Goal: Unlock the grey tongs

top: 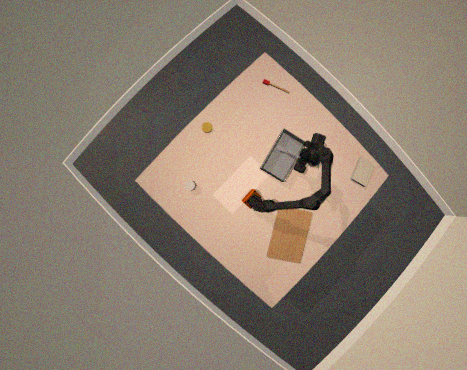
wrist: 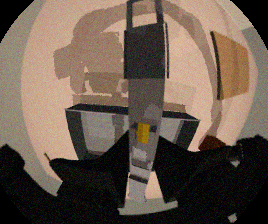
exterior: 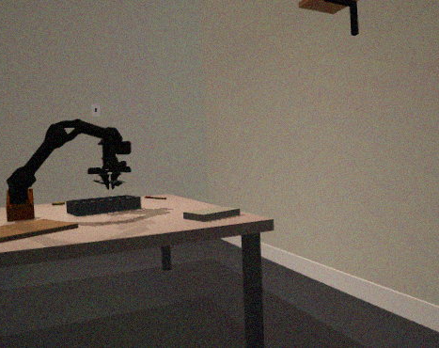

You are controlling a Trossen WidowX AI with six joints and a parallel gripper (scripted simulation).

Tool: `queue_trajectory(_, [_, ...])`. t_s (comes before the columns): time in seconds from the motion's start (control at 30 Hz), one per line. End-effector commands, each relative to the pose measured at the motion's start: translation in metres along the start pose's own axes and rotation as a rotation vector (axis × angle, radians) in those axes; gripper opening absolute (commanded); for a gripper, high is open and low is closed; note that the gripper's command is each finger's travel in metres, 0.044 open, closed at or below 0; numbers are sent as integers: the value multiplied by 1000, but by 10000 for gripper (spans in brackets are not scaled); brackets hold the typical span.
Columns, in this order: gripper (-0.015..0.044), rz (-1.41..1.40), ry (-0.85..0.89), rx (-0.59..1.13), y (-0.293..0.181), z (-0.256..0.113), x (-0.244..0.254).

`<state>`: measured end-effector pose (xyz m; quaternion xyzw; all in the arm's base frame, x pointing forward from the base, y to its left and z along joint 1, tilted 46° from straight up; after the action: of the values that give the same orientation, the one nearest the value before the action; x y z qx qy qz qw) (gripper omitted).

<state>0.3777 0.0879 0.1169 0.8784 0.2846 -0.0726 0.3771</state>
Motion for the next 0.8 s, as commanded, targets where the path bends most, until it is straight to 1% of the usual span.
queue_trajectory(0.0, [-150,31,10,-3,20,-9,-16])
queue_trajectory(0.43, [-150,165,15,2,83,-27,-84])
queue_trajectory(0.77, [-150,269,13,-2,118,-40,-147])
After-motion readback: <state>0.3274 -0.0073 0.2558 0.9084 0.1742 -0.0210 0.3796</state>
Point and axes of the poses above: the point midway between the two fingers, 35 mm back from their tips, its own z axis out along the fingers, its own x axis across the jaws, y = z × x, the point moved 6 cm from there along -z, back along the fingers, and after that the axes turned 13 degrees about -z, right-handed, at the moved point
